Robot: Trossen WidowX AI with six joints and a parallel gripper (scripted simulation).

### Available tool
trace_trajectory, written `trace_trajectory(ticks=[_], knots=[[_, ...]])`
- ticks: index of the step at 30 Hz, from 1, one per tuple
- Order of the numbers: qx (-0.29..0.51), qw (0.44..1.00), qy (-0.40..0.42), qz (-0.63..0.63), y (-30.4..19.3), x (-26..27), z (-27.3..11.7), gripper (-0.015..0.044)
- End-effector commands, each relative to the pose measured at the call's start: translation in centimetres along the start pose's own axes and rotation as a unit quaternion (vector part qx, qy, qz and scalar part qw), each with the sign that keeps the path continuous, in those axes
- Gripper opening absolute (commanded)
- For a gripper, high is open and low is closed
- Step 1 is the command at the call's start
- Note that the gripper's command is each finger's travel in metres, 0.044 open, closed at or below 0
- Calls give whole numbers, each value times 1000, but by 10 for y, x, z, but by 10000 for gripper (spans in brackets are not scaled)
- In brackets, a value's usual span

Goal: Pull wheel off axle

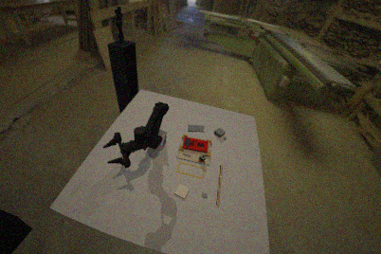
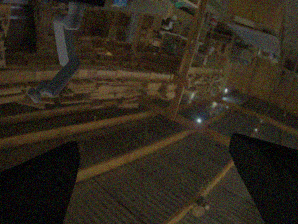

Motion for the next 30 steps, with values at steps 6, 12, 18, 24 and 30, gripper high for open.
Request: trace_trajectory(ticks=[6,12,18,24,30], knots=[[-82,991,-66,-84,27,-27,15,300],[-163,955,-168,-182,57,-66,23,300],[-210,899,-283,-259,83,-108,15,300],[-231,791,-418,-383,110,-155,-8,300],[-189,615,-575,-505,132,-206,-59,300]])
Point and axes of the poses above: the point midway between the two fingers, 35 mm back from their tips, its own z axis out along the fingers, its own x axis across the jaws, y = z × x, the point moved 7 cm from there along -z, back along the fingers, and after that the axes turned 10 degrees about z, right-handed, at the moved point
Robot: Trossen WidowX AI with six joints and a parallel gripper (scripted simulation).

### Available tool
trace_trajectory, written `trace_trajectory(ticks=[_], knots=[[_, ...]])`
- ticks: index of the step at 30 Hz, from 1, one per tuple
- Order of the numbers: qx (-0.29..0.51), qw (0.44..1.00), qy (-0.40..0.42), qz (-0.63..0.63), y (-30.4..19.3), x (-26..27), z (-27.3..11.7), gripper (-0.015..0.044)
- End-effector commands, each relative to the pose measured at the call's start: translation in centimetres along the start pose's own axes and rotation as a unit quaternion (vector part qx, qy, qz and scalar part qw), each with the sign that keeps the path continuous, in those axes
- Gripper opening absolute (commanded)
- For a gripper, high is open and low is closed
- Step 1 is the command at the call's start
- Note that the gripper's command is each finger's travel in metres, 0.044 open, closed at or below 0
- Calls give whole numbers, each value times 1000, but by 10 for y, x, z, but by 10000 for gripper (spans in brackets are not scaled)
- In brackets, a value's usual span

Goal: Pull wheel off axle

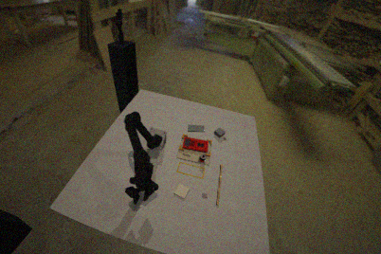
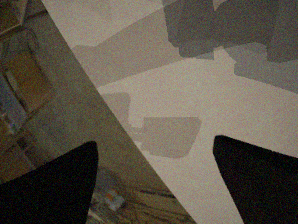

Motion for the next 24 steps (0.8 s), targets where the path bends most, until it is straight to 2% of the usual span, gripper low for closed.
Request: trace_trajectory(ticks=[1,7,12,17,24], knots=[[13,981,-104,-163,-29,-45,9,300],[66,898,-219,-377,-61,-112,0,300],[129,776,-285,-547,-82,-171,-26,300],[201,607,-318,-700,-93,-230,-67,300],[302,318,-305,-845,-92,-296,-142,300]])
Point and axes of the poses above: the point midway between the two fingers, 35 mm back from their tips, its own z axis out along the fingers, its own x axis across the jaws, y = z × x, the point moved 7 cm from there along -z, back along the fingers, and after that the axes turned 10 degrees about z, right-handed, at the moved point
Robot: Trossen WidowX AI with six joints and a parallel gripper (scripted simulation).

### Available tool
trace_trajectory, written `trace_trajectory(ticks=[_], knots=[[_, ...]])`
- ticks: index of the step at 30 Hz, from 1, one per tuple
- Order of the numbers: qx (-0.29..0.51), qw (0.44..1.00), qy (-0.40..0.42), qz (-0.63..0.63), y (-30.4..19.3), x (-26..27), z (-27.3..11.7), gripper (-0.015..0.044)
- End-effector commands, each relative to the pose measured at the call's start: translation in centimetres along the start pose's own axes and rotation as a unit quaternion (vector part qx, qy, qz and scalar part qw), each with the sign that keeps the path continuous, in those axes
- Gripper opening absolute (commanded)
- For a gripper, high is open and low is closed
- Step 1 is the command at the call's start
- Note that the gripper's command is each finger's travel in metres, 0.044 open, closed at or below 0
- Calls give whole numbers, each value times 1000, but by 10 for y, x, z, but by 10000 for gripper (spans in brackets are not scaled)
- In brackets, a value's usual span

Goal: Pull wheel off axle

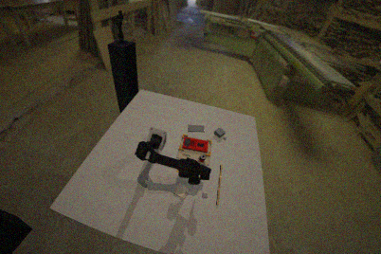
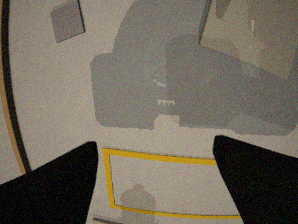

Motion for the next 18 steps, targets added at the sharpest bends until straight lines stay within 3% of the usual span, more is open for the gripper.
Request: trace_trajectory(ticks=[1,6,14,18], knots=[[35,976,-21,-213,-60,19,-7,300],[49,920,-47,-386,-108,27,-14,300],[50,725,-104,-679,-198,24,-31,300],[50,719,-106,-685,-200,24,-31,300]])
Point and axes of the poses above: the point midway between the two fingers, 35 mm back from their tips, its own z axis out along the fingers, its own x axis across the jaws, y = z × x, the point moved 7 cm from there along -z, back along the fingers, and after that the axes turned 10 degrees about z, right-handed, at the moved point
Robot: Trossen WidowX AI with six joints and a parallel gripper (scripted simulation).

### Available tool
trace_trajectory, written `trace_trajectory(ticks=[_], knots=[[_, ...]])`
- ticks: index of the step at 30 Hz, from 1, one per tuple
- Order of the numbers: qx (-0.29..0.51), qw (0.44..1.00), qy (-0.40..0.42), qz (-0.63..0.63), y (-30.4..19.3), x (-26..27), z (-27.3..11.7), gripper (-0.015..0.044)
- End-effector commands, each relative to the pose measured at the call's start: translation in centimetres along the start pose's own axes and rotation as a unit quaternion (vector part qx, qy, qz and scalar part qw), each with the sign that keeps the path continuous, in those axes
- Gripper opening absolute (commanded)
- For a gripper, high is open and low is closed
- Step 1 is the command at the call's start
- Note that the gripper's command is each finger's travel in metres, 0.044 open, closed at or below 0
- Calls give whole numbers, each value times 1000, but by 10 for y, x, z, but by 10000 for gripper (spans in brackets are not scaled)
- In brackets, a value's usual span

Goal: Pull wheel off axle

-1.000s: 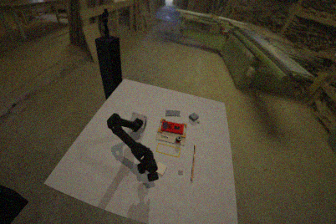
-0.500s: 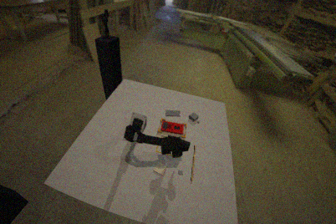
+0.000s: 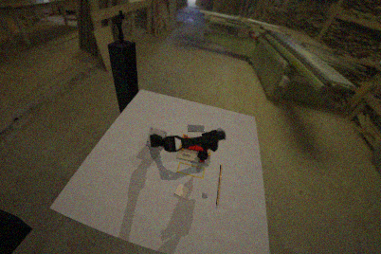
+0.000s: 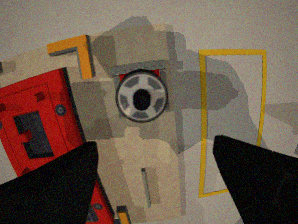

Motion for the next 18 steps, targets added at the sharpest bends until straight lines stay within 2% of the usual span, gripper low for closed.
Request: trace_trajectory(ticks=[1,18], knots=[[-3,999,-11,-42,1,6,-6,300],[-3,999,-11,-42,8,13,-6,300]])
Point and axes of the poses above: the point midway between the two fingers, 35 mm back from their tips, its own z axis out along the fingers, its own x axis across the jaws, y = z × x, the point moved 7 cm from there along -z, back along the fingers, and after that the axes turned 10 degrees about z, right-handed, at the moved point
